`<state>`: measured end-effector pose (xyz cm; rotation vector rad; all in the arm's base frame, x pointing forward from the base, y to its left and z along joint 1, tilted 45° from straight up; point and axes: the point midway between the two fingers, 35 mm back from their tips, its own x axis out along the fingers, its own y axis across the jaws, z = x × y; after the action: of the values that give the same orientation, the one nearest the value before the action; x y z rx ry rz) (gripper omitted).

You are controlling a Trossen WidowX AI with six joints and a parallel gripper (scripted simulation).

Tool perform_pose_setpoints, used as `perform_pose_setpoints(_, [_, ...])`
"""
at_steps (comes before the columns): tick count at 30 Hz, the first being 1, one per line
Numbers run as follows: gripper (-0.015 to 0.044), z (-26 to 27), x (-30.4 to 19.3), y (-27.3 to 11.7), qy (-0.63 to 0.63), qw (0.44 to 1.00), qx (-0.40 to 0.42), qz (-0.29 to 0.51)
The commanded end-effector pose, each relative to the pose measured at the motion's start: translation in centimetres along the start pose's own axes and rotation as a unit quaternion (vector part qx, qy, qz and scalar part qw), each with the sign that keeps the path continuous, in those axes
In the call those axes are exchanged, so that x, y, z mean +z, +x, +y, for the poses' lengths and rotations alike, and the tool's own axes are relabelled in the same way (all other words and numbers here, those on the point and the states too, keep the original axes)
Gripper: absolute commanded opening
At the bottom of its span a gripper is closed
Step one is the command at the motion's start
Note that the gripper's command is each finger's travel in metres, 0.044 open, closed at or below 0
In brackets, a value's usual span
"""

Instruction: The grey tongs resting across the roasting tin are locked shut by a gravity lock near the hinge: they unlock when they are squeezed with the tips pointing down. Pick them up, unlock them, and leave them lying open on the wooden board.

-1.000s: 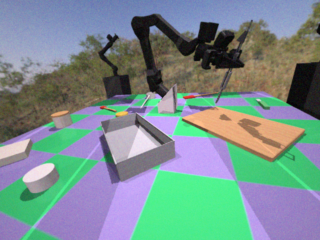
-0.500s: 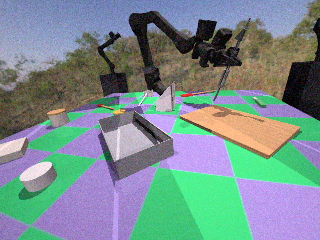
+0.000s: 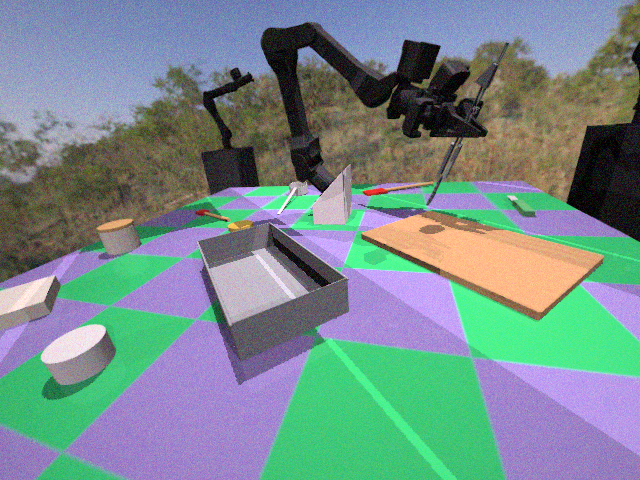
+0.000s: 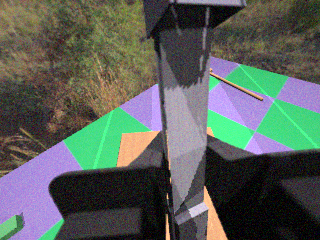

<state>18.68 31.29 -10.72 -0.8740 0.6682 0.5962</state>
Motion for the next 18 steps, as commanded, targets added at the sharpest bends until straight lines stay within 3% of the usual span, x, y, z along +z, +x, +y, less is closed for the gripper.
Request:
perform_pose_setpoints(1, [-0.015, 0.3, 0.6, 0.6, 0.006, 1.0, 0.003, 0.008])
perform_pose_setpoints(18, [-0.015, 1.5, 0.5, 3.6, -0.001, 0.994, 0.016, 0.105])
